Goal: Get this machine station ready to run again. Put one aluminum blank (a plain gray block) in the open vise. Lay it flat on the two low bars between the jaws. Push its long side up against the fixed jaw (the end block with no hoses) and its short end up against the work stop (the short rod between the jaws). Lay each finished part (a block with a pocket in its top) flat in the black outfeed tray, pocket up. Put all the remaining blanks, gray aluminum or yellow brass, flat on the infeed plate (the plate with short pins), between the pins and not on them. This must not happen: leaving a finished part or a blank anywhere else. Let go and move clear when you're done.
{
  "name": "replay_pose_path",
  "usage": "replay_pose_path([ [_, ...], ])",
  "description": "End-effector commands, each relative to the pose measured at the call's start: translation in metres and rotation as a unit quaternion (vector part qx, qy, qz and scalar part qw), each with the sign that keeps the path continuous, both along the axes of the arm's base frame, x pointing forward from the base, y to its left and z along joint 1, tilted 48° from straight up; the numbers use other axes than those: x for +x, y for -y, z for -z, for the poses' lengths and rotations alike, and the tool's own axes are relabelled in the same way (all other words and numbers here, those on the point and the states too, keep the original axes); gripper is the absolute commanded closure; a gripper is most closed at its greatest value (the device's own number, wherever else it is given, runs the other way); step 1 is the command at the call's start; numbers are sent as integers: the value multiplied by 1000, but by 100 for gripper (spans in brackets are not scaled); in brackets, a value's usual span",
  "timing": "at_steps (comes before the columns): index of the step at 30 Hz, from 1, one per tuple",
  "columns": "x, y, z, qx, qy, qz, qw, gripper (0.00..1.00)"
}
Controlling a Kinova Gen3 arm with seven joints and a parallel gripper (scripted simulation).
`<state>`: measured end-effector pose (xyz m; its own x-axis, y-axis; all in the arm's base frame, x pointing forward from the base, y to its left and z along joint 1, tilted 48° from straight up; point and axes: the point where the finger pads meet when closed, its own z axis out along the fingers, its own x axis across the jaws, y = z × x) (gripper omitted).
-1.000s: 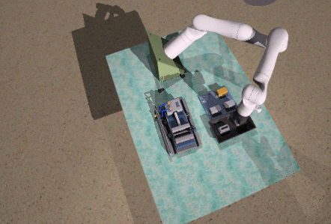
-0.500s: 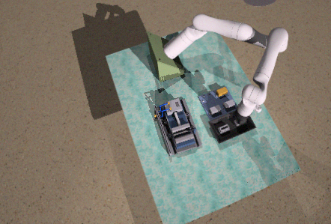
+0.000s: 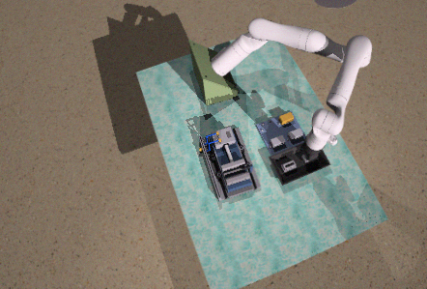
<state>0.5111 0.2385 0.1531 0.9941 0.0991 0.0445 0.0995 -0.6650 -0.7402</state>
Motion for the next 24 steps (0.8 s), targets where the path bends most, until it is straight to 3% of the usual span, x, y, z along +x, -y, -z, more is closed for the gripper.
replay_pose_path([
  [1,2,0,0,1,6,-1,1000,100],
  [24,2,-1,2,1,6,-1,1000,100],
])
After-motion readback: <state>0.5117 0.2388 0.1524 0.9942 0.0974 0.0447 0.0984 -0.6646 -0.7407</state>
